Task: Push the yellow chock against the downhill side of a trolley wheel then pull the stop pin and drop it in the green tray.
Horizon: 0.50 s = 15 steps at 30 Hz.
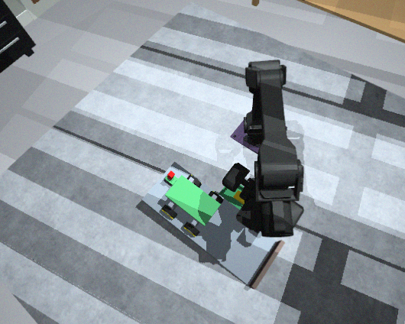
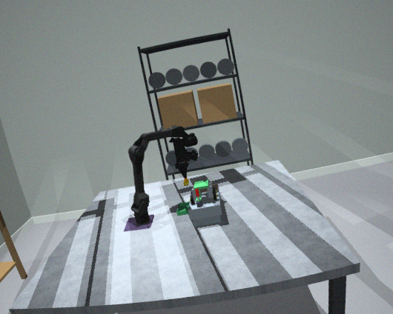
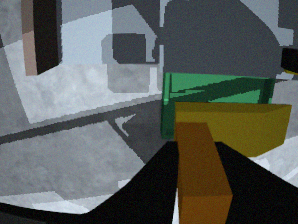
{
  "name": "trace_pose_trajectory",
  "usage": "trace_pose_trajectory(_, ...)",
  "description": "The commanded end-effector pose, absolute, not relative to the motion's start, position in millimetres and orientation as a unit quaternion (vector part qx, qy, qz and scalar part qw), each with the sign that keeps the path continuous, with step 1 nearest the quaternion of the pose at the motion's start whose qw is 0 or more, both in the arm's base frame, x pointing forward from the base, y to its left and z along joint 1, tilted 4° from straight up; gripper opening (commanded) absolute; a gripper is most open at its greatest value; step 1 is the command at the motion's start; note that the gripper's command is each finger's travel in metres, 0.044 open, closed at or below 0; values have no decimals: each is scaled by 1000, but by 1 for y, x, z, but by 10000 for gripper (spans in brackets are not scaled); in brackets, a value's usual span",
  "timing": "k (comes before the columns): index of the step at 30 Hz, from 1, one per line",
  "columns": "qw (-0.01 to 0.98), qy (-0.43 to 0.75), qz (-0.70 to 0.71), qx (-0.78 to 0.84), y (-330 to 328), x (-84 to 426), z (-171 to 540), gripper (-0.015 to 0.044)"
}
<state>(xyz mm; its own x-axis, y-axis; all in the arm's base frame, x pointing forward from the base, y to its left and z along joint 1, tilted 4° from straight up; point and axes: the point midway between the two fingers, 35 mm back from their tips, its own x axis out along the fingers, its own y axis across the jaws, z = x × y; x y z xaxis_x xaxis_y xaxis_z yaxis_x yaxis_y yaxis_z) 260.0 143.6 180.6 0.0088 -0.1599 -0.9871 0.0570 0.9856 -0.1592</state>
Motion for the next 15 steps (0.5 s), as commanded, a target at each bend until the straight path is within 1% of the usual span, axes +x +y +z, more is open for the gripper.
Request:
trace_pose_trajectory(1,709,699,-84,-40,144,266,179,0)
trace_pose_trajectory(9,709,699,-84,-40,144,288,174,0)
trace_pose_trajectory(15,709,699,-84,-40,143,290,171,0)
